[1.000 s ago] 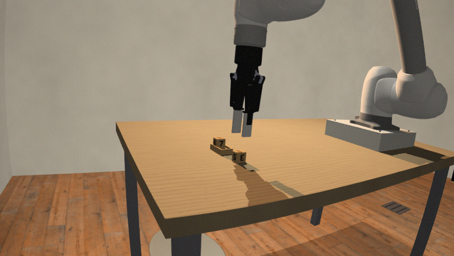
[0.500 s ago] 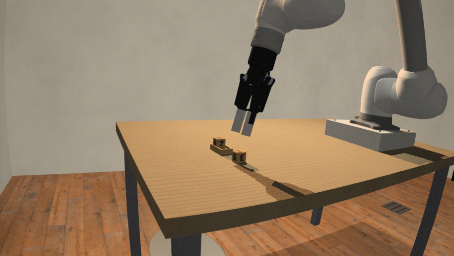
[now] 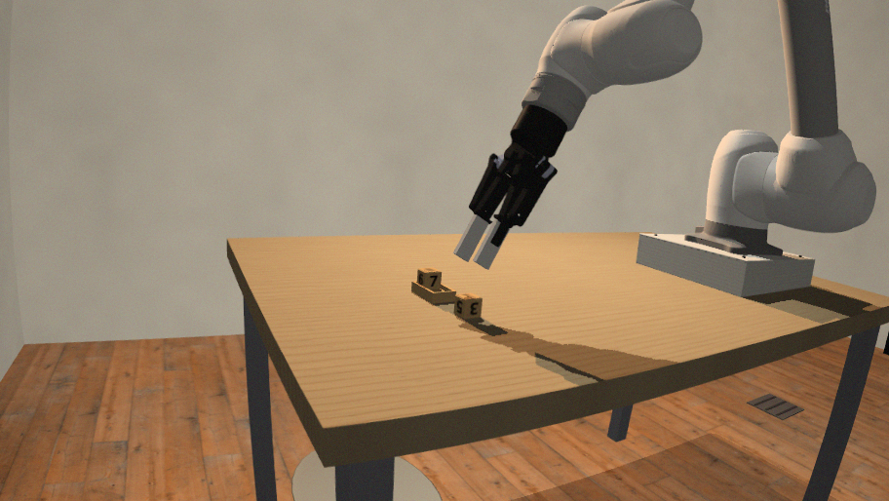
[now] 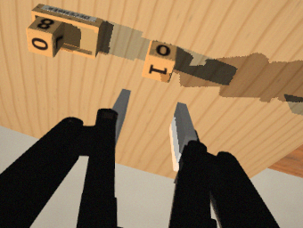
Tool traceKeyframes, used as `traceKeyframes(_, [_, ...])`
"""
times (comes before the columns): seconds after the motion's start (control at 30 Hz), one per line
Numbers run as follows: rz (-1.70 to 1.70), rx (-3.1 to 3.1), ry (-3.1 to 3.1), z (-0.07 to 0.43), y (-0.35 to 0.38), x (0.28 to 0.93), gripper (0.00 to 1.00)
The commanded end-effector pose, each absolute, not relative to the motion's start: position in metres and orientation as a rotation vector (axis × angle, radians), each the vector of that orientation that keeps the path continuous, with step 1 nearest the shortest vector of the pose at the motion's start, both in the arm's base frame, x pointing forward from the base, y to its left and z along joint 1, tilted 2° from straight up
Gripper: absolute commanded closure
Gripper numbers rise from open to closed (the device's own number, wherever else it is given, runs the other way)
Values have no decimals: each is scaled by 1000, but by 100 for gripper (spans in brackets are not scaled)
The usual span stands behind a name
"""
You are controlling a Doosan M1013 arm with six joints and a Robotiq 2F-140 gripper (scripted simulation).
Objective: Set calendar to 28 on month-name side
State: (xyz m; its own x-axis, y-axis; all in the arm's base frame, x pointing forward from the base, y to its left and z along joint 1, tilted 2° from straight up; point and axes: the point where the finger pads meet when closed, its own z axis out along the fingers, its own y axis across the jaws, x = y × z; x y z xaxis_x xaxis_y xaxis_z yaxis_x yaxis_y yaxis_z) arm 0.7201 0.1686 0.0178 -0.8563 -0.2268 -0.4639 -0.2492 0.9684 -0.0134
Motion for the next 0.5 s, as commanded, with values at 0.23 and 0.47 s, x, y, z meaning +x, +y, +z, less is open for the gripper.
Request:
traceKeyframes(0.23, [78,-341,2627,17,168,717,65])
traceKeyframes(0.47, [99,-349,2628,15,173,713,65])
